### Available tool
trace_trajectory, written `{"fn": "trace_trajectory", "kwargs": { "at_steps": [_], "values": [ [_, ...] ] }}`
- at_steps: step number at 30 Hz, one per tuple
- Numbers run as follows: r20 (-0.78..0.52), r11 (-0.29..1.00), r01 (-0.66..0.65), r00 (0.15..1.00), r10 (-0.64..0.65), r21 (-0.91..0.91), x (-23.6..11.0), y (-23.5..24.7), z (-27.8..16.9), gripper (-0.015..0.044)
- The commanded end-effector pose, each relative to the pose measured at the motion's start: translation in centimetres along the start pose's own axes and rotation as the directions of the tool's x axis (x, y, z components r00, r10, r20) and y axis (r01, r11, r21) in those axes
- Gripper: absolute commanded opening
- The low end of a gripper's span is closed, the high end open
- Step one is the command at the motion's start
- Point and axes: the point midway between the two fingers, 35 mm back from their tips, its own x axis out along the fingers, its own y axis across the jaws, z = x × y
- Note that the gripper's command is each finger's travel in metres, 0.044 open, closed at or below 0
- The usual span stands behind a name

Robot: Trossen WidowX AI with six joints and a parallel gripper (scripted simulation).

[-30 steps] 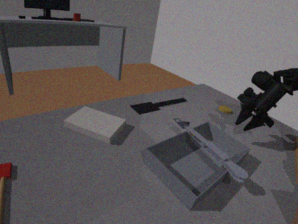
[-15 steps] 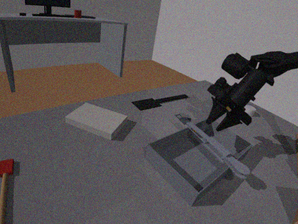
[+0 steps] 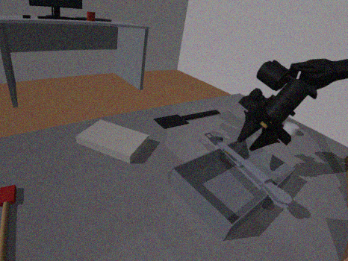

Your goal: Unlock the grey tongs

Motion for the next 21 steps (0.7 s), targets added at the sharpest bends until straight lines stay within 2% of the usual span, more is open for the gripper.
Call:
{"fn": "trace_trajectory", "kwargs": {
  "at_steps": [1, 21],
  "values": [
    [0.007, 1.0, 0.0, 1.0, 0.0, 0.006, 0.2, 0.1, 0.3, 0.026],
    [0.008, 1.0, 0.0, 1.0, 0.0, 0.006, 3.5, 0.2, 0.5, 0.026]
  ]
}}
